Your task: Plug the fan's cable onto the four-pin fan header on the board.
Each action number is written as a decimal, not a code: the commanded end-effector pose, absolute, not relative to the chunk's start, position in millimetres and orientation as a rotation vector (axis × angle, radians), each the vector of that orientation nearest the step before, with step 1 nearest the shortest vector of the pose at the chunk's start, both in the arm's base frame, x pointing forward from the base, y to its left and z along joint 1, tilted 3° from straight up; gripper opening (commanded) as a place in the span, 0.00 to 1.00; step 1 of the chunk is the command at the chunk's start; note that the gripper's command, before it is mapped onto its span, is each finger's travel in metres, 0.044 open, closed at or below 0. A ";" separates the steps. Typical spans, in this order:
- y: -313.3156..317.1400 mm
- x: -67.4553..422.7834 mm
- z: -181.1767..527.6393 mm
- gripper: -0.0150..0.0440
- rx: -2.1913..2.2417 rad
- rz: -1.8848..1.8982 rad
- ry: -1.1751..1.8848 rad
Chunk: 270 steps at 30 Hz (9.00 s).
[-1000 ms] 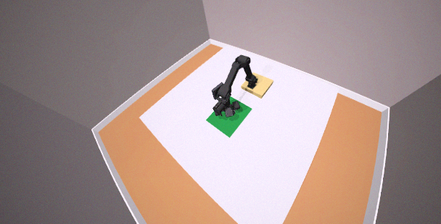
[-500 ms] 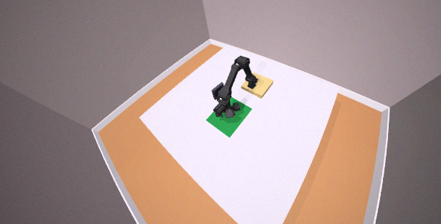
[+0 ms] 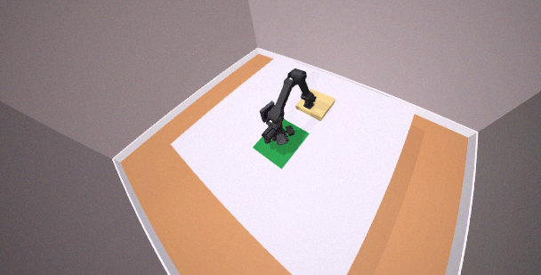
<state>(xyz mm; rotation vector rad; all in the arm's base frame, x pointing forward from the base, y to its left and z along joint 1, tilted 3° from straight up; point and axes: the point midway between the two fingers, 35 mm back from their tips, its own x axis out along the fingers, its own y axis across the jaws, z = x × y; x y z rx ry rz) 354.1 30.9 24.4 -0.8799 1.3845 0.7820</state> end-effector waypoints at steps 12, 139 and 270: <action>32.9 352.2 74.5 0.25 -0.880 0.789 1.386; 10.3 267.3 42.7 0.25 0.329 -0.379 1.496; -26.2 380.8 89.8 0.69 0.335 -0.391 1.482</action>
